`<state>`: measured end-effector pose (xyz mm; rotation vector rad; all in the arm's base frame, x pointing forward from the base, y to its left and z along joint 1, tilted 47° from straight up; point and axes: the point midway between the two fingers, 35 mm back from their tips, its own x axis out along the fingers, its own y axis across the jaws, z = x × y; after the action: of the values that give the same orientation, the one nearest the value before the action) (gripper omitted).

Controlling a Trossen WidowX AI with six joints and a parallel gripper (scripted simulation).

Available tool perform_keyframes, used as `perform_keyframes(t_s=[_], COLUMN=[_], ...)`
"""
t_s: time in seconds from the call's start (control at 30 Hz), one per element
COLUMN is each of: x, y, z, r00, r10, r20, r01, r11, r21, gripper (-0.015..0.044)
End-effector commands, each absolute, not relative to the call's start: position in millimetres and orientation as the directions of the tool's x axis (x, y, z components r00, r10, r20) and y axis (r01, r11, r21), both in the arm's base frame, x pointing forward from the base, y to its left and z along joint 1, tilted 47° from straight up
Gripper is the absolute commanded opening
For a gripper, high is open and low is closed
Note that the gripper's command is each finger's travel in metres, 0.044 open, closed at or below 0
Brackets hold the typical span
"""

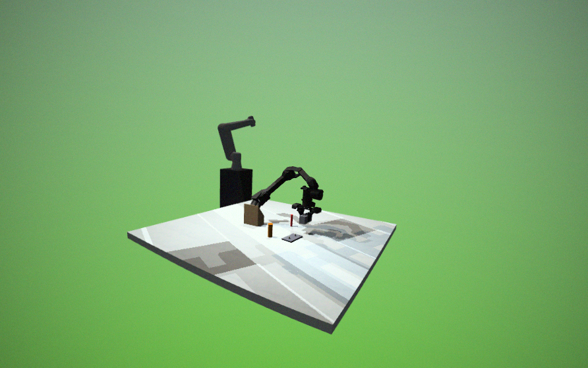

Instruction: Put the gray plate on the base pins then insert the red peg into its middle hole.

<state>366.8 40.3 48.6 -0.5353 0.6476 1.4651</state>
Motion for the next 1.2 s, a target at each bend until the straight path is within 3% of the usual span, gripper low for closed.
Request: perform_keyframes(t_s=[0.0,0.67,1.17], x=[368,362,367], y=[29,-6,-21], z=[59,101,60], r00=[0.0,-0.002,-0.001], r10=[0.722,0.725,0.724], r20=[-0.692,-0.688,-0.69], r01=[-0.998,-0.998,-0.996], r11=[0.047,0.046,0.058], r21=[0.05,0.051,0.062], gripper=[0.0,0.0,0.0])
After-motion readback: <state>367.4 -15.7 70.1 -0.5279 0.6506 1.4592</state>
